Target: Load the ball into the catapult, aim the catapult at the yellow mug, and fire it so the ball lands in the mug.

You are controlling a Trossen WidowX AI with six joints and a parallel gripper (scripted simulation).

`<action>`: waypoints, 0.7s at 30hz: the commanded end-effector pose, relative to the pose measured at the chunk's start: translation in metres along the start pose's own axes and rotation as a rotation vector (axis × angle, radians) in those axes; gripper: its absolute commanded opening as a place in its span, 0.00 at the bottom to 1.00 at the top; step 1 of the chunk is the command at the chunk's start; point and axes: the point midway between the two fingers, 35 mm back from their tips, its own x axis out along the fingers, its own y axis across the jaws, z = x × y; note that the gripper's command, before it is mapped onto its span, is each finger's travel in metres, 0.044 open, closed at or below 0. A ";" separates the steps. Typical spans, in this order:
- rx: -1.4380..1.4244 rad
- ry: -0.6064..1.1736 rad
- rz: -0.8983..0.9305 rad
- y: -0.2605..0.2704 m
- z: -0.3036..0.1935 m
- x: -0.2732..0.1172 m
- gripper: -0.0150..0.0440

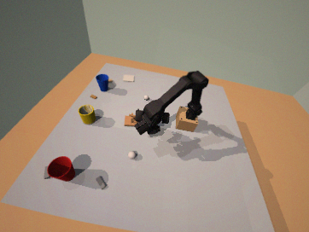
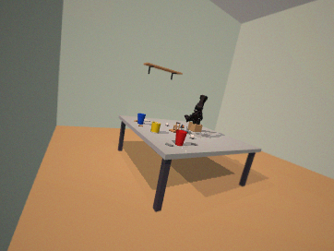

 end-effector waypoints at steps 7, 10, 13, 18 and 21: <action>-0.018 0.013 0.001 0.001 0.006 0.008 0.25; -0.018 0.013 0.001 0.001 0.010 0.012 0.25; -0.018 0.013 0.001 0.001 0.013 0.015 0.25; -0.018 0.013 0.001 0.000 0.019 0.021 0.25; -0.018 0.013 0.001 0.000 0.023 0.025 0.25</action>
